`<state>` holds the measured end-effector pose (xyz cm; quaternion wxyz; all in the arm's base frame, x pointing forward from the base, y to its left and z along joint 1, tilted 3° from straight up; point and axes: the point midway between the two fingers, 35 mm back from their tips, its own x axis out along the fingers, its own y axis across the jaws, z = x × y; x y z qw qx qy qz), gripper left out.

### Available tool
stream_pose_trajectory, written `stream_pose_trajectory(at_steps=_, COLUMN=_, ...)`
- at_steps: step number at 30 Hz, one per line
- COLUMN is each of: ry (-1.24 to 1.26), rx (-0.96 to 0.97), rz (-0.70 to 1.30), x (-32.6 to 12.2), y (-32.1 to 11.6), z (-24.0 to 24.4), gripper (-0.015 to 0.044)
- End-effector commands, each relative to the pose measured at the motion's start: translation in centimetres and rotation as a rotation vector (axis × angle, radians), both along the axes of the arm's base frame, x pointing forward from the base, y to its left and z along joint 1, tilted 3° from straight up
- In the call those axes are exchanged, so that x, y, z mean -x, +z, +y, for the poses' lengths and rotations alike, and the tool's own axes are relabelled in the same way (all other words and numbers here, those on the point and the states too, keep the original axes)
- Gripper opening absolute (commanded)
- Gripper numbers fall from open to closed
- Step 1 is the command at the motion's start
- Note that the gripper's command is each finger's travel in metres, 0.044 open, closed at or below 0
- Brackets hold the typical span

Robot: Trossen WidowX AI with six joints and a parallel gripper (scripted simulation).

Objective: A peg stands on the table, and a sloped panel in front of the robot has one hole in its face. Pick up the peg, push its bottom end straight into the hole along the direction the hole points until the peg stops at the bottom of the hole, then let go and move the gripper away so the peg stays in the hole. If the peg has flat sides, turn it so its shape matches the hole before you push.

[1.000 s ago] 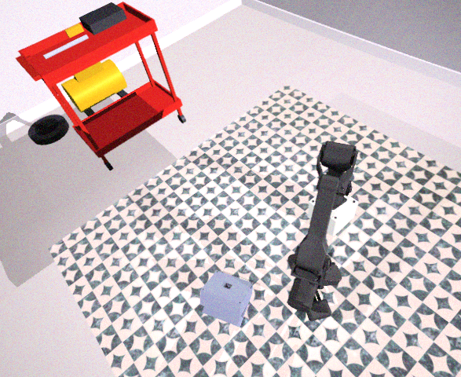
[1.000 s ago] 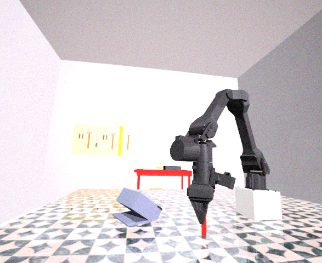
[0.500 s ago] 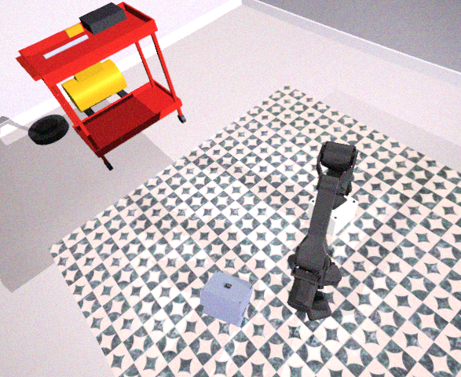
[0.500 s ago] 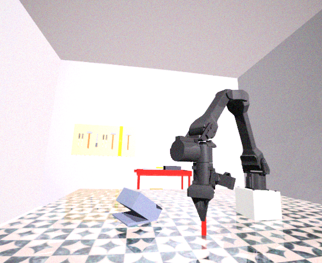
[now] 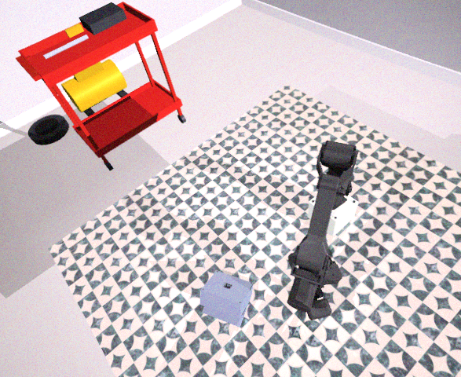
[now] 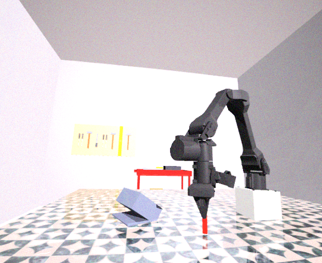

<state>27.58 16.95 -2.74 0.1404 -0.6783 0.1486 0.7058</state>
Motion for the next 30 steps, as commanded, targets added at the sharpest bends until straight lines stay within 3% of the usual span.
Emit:
stream_pose_trajectory(at_steps=1, ry=0.001, rx=-0.007, rz=-0.015, x=-0.5, y=2.1, z=0.2, gripper=0.0000)
stream_pose_trajectory(at_steps=11, ry=0.004, rx=-0.004, rz=-0.013, x=-0.3, y=7.5, z=0.1, gripper=0.0000)
stream_pose_trajectory(at_steps=30, ry=-0.054, rx=-0.049, rz=-0.029, x=-1.6, y=7.7, z=-1.1, gripper=0.0000)
